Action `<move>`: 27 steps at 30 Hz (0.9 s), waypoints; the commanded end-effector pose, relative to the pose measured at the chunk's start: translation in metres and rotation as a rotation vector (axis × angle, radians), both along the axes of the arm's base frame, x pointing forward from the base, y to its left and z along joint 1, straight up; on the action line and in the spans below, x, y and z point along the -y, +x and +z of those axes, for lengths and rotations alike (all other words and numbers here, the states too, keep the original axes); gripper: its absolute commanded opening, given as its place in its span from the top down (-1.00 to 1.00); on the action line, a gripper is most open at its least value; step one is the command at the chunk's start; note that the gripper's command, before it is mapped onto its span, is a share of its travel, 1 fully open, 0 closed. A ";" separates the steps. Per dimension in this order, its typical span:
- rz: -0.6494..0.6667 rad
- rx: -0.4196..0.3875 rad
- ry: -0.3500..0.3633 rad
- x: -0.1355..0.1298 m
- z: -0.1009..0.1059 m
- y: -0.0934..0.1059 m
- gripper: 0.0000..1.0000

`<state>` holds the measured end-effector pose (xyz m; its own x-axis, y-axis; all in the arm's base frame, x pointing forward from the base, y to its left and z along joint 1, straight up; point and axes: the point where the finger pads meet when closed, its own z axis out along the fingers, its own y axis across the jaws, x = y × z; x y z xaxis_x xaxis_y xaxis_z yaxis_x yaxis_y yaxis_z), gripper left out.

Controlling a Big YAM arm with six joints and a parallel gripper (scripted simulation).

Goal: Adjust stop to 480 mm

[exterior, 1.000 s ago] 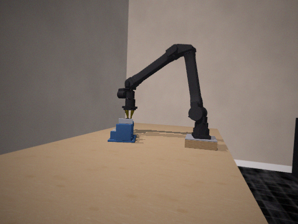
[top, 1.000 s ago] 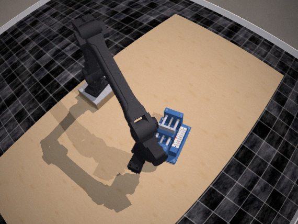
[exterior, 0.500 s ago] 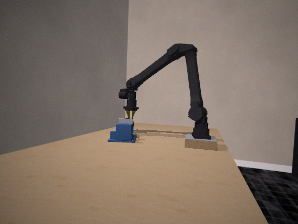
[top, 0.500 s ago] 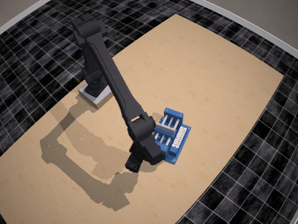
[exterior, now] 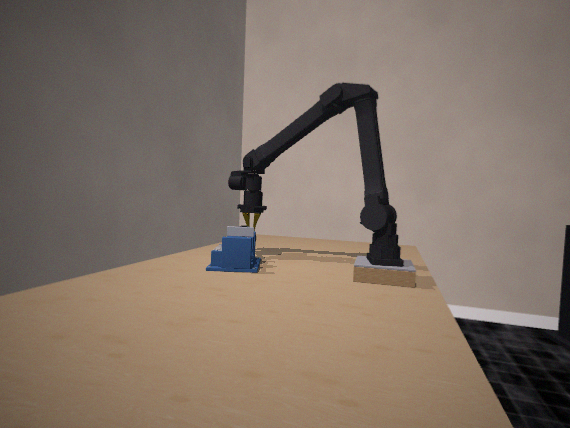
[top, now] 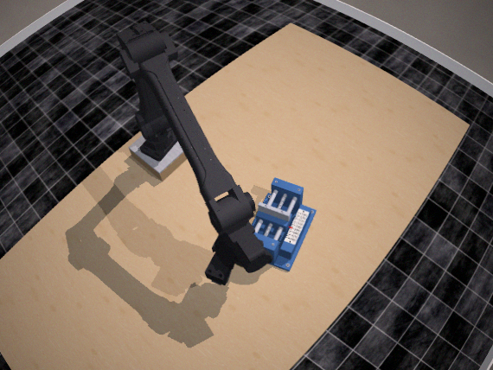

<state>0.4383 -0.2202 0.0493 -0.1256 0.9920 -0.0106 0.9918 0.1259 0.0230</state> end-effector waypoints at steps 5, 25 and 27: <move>-0.003 -0.014 -0.004 0.009 -0.010 -0.013 0.87; -0.003 -0.020 -0.001 0.009 -0.023 -0.015 0.87; -0.003 -0.020 -0.001 0.009 -0.024 -0.016 0.87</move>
<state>0.4295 -0.2213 0.0343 -0.1242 0.9922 -0.0065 0.9921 0.1243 0.0164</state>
